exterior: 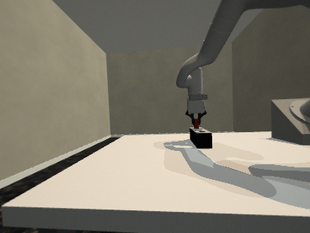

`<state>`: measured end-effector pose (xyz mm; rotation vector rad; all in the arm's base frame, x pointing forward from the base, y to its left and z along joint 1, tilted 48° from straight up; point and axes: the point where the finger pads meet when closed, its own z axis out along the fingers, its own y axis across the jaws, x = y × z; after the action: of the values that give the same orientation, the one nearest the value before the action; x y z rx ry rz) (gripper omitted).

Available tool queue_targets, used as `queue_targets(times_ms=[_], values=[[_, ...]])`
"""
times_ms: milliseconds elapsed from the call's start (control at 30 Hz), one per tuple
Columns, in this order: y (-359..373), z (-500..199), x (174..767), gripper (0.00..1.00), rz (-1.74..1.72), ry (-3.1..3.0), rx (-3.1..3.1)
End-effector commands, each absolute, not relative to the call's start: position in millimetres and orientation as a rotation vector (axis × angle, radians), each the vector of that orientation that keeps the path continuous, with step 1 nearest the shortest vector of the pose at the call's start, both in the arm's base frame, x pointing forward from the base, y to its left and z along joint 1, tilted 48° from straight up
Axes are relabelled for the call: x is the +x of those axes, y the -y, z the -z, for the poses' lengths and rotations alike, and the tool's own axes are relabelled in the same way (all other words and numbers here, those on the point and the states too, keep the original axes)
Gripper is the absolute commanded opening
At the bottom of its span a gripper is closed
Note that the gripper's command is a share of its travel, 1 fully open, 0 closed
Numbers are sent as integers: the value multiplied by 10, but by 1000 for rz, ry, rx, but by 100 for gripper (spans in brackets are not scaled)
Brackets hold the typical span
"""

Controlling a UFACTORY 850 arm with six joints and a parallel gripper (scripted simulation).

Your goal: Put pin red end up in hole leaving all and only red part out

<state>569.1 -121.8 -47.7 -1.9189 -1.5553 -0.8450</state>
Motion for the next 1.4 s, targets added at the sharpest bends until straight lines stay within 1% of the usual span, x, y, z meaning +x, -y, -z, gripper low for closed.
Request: queue_targets(times_ms=[0, 1367], values=[[1227, 471, 5698, 0, 846, 1556, -1920], [1197, 497, 5699, 0, 846, 1556, -1920]])
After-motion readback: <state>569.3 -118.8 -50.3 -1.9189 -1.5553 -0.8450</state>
